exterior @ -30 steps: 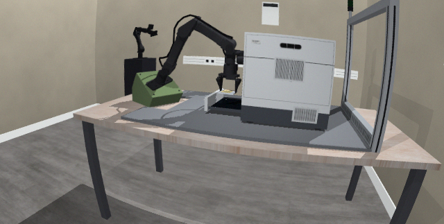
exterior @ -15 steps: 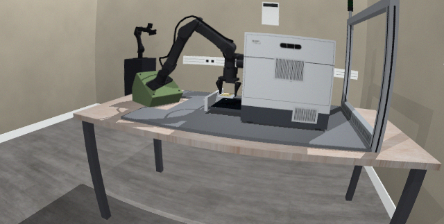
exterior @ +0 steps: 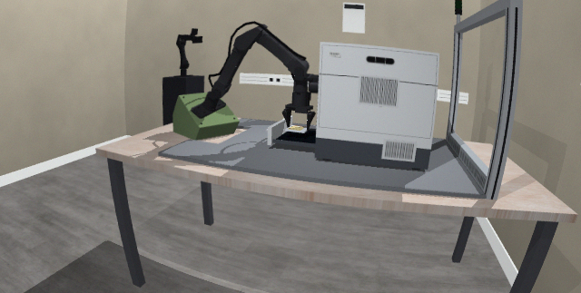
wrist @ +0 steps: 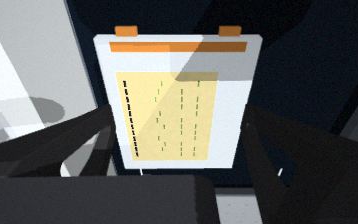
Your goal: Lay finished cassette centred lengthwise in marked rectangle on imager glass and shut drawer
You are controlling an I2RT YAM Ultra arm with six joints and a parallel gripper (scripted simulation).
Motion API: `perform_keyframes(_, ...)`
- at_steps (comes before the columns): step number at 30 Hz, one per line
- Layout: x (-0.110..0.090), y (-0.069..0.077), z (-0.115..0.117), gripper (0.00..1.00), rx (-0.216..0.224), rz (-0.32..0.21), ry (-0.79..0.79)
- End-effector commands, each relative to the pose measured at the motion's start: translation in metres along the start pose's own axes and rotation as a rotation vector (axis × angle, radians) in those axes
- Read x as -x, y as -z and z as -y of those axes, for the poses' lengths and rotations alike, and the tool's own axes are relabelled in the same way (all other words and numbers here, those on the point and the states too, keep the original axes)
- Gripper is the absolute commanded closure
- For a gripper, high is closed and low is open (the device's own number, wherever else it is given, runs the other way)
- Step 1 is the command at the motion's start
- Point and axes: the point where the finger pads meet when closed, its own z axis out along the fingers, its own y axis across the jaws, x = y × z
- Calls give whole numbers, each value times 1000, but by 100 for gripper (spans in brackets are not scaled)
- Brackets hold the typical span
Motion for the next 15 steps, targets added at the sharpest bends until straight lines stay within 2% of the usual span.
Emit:
perform_keyframes(1, 5, -9, -2, 100, 7, 18, 12)
perform_keyframes(2, 5, -9, -2, 100, 7, 18, 12)
perform_keyframes(3, 5, -1, 7, 100, -26, 22, 6)
perform_keyframes(6, 4, -14, -2, 100, 7, 16, 9)
perform_keyframes(7, 5, -13, -1, 100, 4, 19, 13)
perform_keyframes(9, 6, -3, 7, 100, -29, 25, 8)
perform_keyframes(10, 3, -3, 5, 100, -20, 13, 1)
perform_keyframes(15, 7, -6, 7, 100, -21, 24, 9)
